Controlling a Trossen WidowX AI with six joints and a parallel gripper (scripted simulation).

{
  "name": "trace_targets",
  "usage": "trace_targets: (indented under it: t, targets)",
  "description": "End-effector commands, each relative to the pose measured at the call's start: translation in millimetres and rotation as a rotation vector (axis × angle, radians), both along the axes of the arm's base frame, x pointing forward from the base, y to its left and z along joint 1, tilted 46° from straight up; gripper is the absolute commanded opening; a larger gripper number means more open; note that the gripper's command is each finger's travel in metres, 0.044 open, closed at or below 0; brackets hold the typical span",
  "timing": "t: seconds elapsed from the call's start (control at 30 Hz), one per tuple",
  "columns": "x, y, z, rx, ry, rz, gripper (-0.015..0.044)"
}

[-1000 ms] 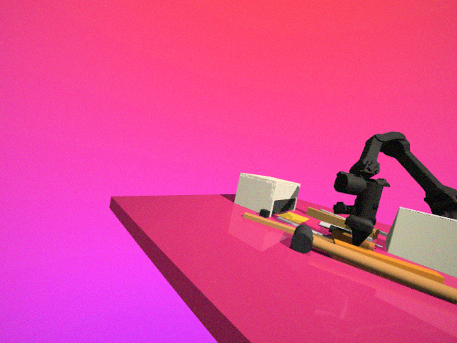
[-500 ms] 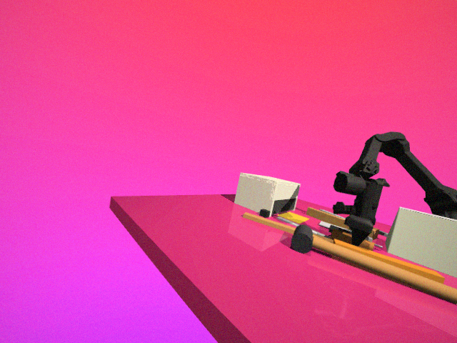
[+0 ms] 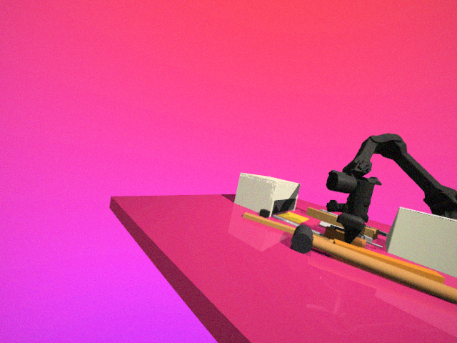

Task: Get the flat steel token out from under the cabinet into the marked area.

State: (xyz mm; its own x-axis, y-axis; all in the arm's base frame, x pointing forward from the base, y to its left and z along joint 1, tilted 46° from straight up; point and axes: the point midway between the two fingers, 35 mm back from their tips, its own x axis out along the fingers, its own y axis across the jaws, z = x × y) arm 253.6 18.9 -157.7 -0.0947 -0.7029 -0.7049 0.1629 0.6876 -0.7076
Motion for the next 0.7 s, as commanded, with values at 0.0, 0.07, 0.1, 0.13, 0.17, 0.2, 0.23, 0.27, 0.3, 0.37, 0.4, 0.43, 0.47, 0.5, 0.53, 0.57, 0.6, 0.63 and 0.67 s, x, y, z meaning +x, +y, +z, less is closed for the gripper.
trace_targets:
  t: [0.0,0.07,0.1,0.13,0.17,0.2,0.23,0.27,0.3,0.37,0.4,0.43,0.47,0.5,0.53,0.57,0.6,0.63,0.67]
  targets:
    - [8,-1,0,0.004,0.001,0.000,0.0000]
    - [10,-1,0,0.004,0.001,0.000,0.0000]
    - [12,-1,0,0.003,0.001,0.000,0.0000]
    - [13,-1,0,0.003,0.001,0.000,0.0000]
    - [14,-2,0,0.003,0.001,0.000,0.0000]
    - [16,-2,0,0.003,0.001,0.000,0.0000]
    - [17,-2,0,0.003,0.001,0.000,0.0000]
    - [18,-2,0,0.003,0.001,0.000,0.0000]
    - [20,-3,0,0.003,0.001,0.000,0.0000]
    - [22,-3,0,0.003,0.001,0.000,0.0000]
    - [24,-3,1,0.003,0.001,0.000,0.0000]
    - [25,-4,1,0.003,0.001,0.000,0.0000]
    - [26,-4,1,0.003,0.001,0.000,0.0000]
    - [27,-4,1,0.003,0.001,0.000,0.0000]
    - [29,-4,1,0.003,0.001,0.000,0.0000]
    - [30,-4,1,0.003,0.001,0.000,0.0000]
    - [31,-5,1,0.003,0.001,0.000,0.0000]
    - [32,-5,1,0.002,0.001,0.000,0.0000]
    - [34,-5,1,0.002,0.001,0.000,0.0000]
